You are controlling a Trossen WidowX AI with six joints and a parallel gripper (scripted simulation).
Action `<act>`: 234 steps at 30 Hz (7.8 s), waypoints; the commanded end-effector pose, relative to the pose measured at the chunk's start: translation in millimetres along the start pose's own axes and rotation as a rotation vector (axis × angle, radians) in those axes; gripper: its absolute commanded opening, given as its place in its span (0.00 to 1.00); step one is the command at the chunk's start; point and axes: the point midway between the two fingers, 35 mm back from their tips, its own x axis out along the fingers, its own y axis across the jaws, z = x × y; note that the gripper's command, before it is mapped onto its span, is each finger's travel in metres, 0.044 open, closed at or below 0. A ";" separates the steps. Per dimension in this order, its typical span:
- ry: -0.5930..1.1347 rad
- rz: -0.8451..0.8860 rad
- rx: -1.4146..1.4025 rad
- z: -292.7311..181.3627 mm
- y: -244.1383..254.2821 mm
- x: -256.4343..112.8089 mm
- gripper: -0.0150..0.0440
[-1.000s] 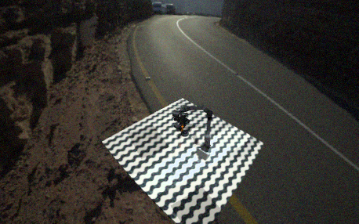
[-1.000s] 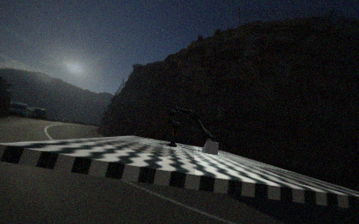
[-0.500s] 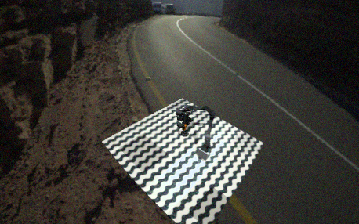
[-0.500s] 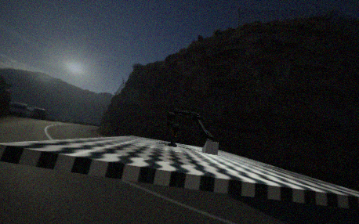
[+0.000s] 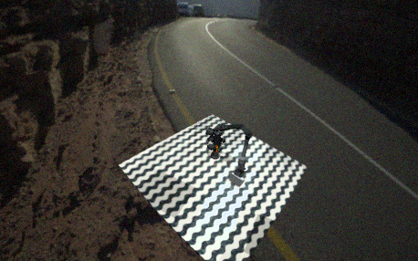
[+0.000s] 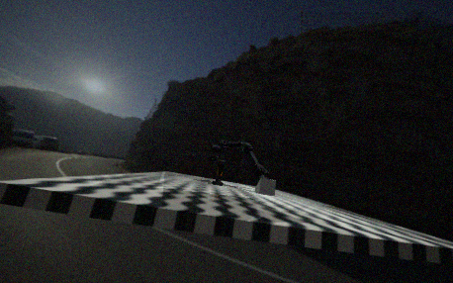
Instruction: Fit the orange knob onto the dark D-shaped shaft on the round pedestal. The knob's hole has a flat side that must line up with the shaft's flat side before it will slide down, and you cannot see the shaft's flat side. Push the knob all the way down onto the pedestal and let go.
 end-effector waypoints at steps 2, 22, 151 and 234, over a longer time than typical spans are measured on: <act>-0.003 -0.005 -0.006 -1.0 -1.4 9.1 0.25; -0.003 -0.005 0.000 0.8 -3.2 9.2 0.25; -0.001 -0.006 -0.628 -1.1 -1.6 6.3 0.25; -0.001 -0.006 -0.838 -4.8 -2.1 9.0 0.25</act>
